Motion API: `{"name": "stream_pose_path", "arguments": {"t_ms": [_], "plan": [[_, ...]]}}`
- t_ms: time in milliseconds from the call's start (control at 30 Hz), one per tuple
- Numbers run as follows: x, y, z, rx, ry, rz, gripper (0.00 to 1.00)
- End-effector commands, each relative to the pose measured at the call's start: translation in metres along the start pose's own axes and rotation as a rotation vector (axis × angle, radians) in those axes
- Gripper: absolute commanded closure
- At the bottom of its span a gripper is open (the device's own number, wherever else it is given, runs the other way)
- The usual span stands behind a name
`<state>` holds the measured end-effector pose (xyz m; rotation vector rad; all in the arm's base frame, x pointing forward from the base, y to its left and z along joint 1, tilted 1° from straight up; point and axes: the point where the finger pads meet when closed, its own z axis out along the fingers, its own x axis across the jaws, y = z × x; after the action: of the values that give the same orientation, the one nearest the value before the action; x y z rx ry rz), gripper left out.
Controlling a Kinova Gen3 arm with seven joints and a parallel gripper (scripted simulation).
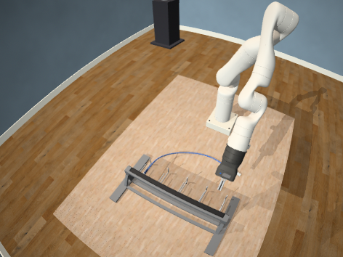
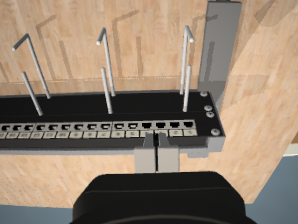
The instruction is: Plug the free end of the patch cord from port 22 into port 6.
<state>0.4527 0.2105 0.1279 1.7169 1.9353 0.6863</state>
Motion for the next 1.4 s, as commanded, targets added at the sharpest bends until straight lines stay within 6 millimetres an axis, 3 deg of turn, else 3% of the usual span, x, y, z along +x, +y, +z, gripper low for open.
{"name": "stream_pose_path", "arguments": {"t_ms": [0, 667, 1367], "plan": [[-0.008, 0.001, 0.008, 0.002, -0.013, 0.008, 1.0], [-0.008, 0.001, 0.043, 0.002, -0.013, 0.008, 1.0], [-0.008, 0.001, 0.048, 0.002, -0.014, 0.008, 1.0]]}}
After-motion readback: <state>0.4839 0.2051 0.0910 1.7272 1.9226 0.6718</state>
